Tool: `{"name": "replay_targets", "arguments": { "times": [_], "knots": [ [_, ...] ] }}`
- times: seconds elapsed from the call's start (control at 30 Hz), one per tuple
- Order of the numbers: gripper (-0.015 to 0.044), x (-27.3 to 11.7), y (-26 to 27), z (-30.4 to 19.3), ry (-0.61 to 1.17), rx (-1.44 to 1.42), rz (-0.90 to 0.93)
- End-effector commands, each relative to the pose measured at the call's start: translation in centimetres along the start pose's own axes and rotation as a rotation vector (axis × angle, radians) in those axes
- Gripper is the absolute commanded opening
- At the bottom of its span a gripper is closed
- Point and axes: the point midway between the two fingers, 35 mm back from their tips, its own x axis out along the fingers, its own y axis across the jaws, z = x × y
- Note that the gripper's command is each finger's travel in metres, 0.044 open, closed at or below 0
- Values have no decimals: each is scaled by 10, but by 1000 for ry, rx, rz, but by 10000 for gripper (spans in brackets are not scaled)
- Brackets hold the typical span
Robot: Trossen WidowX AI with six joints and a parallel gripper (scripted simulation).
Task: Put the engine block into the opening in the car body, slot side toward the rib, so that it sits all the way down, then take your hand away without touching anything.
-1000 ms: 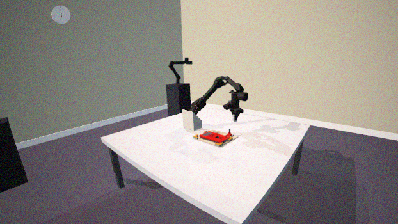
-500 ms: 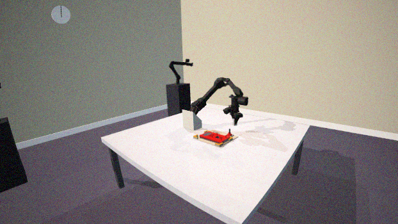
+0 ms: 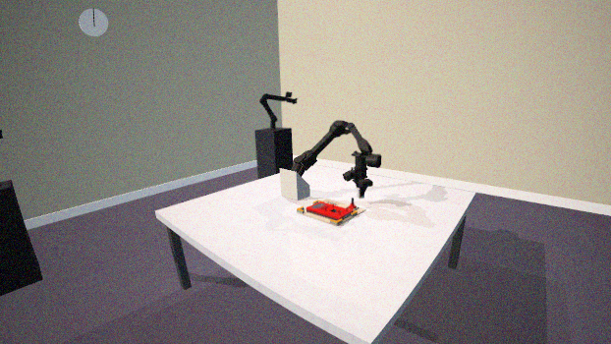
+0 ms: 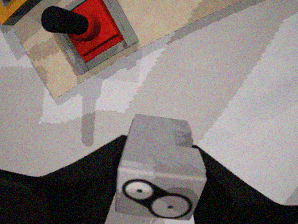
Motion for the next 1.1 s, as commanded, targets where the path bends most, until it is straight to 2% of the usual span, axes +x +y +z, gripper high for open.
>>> {"name": "replay_targets", "arguments": {
  "times": [0.0,0.87,1.07],
  "knots": [
    [0,8,1,1,-1,8,-4],
    [0,46,0,1,0,8,-5],
    [157,38,2,-1,14,7,6]
  ]
}}
